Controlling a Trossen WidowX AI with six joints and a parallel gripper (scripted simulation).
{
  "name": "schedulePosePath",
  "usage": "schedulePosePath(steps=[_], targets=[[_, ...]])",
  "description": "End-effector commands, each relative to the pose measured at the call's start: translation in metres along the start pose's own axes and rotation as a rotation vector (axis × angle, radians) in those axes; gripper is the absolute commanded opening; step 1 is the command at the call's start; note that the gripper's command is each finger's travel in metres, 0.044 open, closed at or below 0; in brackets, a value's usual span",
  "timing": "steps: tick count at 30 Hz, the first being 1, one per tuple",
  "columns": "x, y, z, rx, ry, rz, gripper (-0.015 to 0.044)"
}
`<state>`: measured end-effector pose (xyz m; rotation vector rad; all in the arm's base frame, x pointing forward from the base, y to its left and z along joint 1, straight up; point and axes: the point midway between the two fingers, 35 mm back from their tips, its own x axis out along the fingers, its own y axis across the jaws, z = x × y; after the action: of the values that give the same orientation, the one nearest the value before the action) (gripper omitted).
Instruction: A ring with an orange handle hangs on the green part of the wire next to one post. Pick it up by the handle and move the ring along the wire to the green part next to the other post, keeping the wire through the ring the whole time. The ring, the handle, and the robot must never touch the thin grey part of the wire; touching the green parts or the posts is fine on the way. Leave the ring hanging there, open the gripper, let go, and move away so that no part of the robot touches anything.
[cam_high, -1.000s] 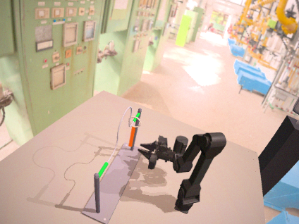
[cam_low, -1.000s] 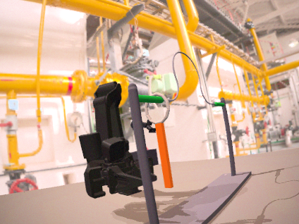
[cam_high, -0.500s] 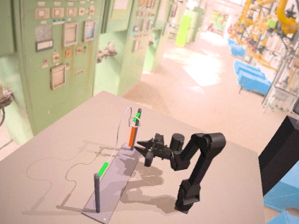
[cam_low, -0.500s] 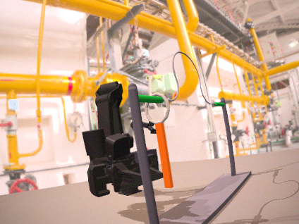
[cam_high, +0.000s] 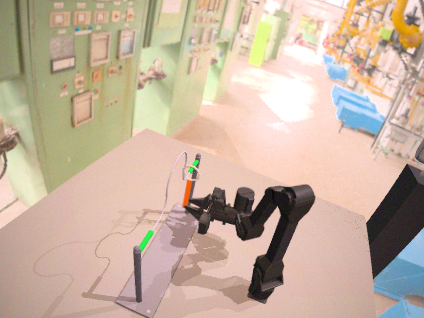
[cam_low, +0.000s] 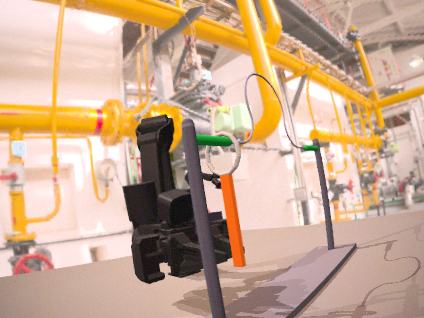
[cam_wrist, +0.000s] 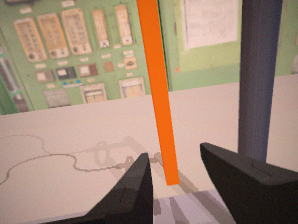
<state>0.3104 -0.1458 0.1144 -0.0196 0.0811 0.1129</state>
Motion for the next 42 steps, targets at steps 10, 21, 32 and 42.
schedulePosePath(steps=[10,21,32,42], targets=[[0.022,0.0,0.002,0.0,-0.006,-0.001,0.016],[0.039,0.003,0.002,0.001,-0.009,-0.001,0.016],[0.041,0.003,0.002,0.001,-0.01,-0.001,0.016],[0.041,0.003,0.002,0.001,-0.01,-0.001,0.016]])
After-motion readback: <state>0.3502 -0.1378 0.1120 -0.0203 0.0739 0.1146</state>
